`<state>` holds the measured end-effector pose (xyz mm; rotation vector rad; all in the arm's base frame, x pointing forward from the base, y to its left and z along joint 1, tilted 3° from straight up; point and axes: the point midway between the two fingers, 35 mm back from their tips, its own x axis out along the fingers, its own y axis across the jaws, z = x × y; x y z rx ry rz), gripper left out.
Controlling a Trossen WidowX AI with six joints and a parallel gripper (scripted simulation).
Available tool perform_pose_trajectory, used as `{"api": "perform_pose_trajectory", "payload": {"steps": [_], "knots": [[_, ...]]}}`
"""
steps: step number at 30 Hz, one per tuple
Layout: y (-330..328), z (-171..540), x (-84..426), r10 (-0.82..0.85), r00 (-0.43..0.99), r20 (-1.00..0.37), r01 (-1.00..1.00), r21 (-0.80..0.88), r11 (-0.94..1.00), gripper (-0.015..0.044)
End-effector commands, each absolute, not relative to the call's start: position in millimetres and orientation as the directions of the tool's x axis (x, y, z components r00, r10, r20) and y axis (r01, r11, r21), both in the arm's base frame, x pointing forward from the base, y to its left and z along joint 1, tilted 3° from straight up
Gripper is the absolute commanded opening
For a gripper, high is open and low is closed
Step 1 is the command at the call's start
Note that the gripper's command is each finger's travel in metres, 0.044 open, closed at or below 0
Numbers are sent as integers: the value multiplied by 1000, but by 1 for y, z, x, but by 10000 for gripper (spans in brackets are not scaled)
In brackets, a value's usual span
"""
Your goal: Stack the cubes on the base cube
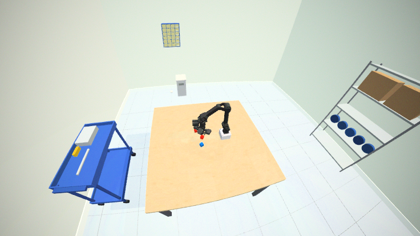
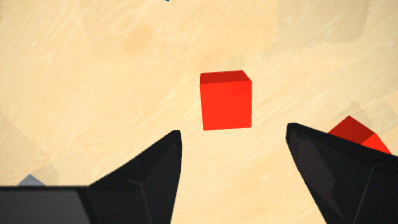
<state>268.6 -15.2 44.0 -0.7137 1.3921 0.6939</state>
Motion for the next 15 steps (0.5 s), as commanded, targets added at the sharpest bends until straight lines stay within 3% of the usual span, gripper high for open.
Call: {"api": "perform_pose_trajectory", "payload": {"steps": [1,15], "knots": [[-14,36,269,20,63,-998,-791,-38,611,265],[-14,15,271,20,63,-998,-791,-38,611,265]]}}
